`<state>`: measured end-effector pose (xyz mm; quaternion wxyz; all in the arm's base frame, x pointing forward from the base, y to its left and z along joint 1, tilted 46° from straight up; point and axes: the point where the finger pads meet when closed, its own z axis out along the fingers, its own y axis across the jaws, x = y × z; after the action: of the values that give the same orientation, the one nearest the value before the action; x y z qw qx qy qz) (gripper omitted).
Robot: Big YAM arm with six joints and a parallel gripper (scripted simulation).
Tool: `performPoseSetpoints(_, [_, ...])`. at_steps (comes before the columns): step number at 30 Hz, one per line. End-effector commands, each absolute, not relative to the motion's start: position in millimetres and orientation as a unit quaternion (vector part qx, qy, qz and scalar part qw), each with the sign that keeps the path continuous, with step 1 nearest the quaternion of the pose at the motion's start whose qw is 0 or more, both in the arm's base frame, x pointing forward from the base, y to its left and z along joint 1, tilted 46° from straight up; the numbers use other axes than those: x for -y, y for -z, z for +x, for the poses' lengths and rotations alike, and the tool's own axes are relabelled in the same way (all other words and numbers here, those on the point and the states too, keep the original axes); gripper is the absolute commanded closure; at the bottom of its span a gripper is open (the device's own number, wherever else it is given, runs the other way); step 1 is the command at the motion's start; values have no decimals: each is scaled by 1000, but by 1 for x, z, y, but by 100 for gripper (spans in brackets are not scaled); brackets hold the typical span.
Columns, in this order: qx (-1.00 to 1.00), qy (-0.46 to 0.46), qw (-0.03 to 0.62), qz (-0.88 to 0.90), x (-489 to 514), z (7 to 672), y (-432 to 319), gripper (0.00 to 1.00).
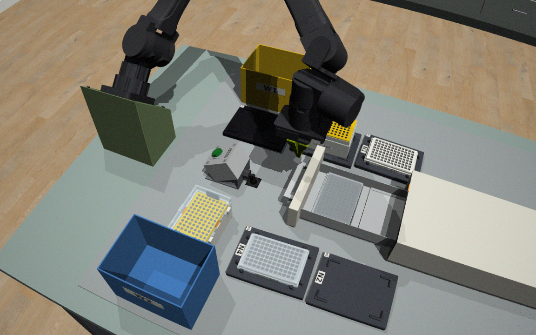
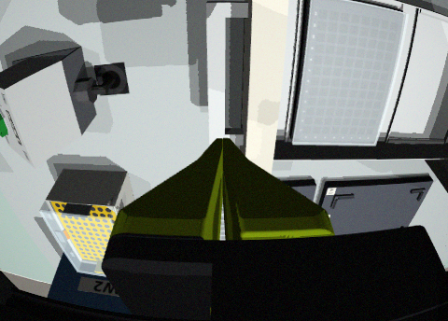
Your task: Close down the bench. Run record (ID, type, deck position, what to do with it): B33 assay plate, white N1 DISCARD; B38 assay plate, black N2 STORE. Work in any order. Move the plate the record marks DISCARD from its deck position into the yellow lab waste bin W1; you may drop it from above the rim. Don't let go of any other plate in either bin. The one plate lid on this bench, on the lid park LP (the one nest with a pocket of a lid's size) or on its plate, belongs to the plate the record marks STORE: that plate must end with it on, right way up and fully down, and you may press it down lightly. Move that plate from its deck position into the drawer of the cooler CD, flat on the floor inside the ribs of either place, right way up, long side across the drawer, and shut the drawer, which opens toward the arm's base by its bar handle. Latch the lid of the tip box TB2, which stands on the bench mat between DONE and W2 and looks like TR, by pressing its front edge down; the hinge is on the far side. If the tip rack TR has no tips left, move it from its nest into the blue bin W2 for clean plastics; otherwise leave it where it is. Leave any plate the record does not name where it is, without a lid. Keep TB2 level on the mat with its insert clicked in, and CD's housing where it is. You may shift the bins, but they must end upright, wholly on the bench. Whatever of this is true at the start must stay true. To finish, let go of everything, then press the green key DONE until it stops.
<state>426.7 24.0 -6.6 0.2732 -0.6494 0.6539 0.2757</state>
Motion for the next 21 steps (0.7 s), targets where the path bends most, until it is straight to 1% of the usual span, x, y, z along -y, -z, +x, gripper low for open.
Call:
performPoseSetpoints(1, [-655, -255, 287, -651, -12, 427, -3, 100])
performPoseSetpoints(12, [-655, -256, 286, -650, -17, 383, 2, 100])
performPoseSetpoints(19, [-654, -263, 282, -651, -22, 388, 3, 100])
performPoseSetpoints(21, [-652, -270, 276, -652, -33, 380, 9, 100])
